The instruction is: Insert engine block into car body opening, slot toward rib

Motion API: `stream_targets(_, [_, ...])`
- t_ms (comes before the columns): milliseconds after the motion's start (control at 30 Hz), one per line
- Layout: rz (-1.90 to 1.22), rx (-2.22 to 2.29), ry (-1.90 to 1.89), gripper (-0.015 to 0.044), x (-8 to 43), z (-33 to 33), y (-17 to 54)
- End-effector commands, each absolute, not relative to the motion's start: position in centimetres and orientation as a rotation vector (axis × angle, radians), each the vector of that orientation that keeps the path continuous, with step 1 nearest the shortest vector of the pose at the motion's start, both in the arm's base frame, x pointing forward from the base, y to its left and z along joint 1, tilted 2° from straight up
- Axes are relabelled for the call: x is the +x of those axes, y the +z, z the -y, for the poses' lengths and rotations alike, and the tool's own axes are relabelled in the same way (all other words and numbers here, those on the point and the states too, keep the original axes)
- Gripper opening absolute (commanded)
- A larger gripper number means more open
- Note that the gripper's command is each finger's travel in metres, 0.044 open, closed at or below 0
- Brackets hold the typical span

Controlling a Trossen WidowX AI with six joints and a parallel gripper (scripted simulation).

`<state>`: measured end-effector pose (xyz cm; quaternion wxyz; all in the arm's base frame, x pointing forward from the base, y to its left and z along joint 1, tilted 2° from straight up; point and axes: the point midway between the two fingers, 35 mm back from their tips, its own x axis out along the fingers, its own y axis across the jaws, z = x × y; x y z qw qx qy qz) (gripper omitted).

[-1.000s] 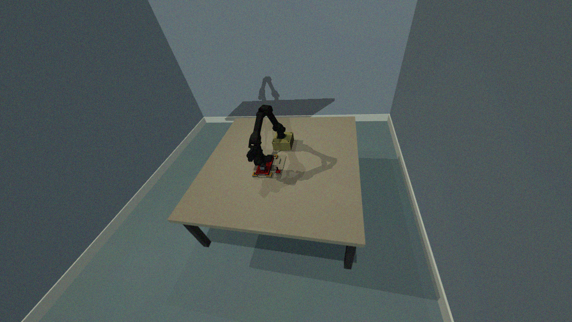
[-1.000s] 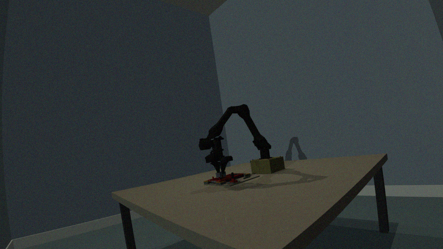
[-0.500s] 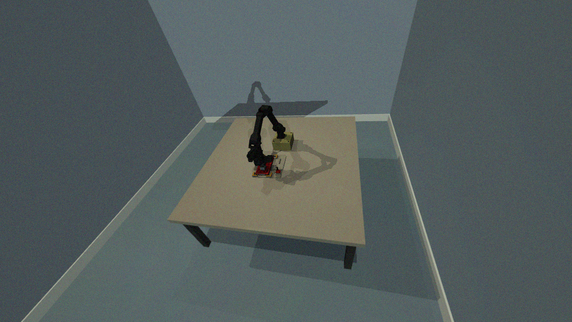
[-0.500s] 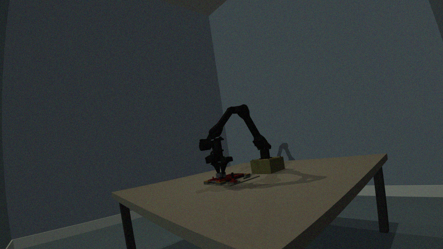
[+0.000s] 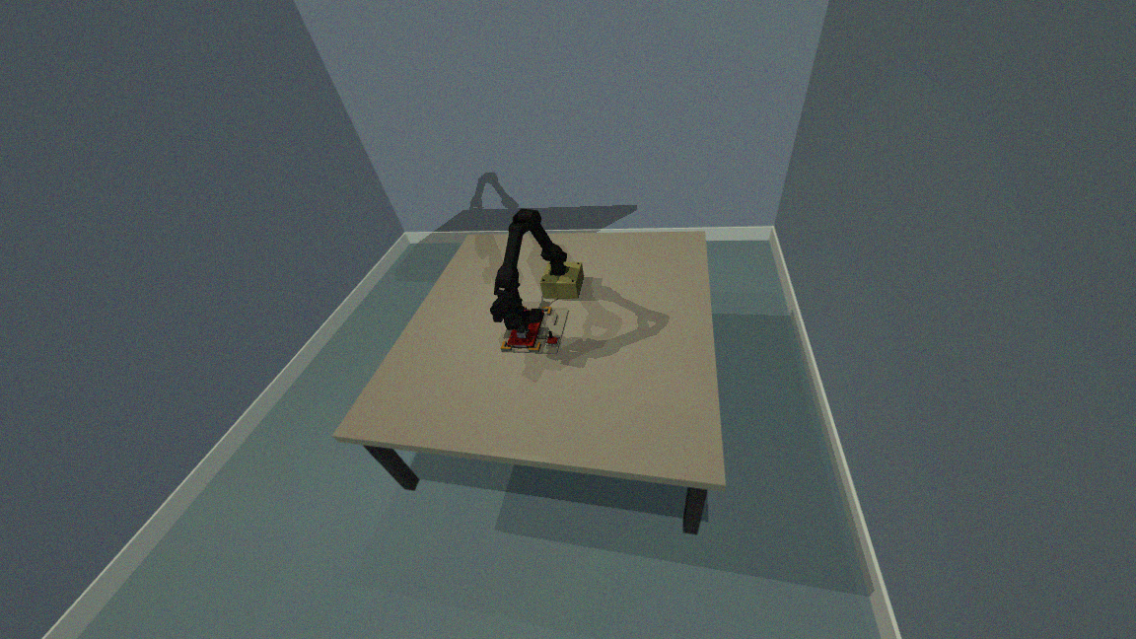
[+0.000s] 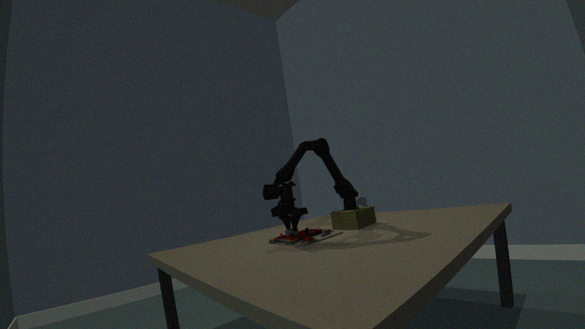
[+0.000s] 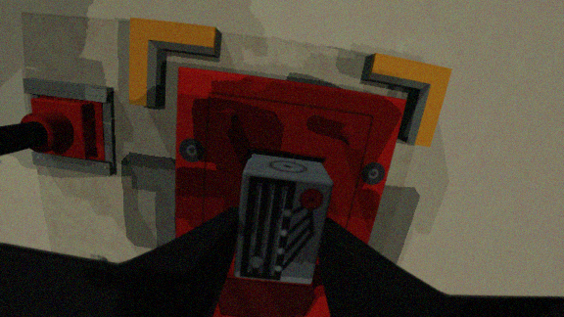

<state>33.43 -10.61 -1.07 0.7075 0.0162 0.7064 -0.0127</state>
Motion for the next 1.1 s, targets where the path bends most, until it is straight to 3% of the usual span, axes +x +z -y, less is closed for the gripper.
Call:
stream_targets(0, [-1.569,0.031,-0.027,0.016,33.4,10.6,-1.2])
stream_targets(233, [-1.569,0.032,-0.028,0.016,33.4,10.6,-1.4])
stream_targets(600, [-1.569,0.036,-0.028,0.044,33.4,10.6,-1.3])
stream_targets(1067, [-1.569,0.032,-0.028,0.044,33.4,10.4,0.2])
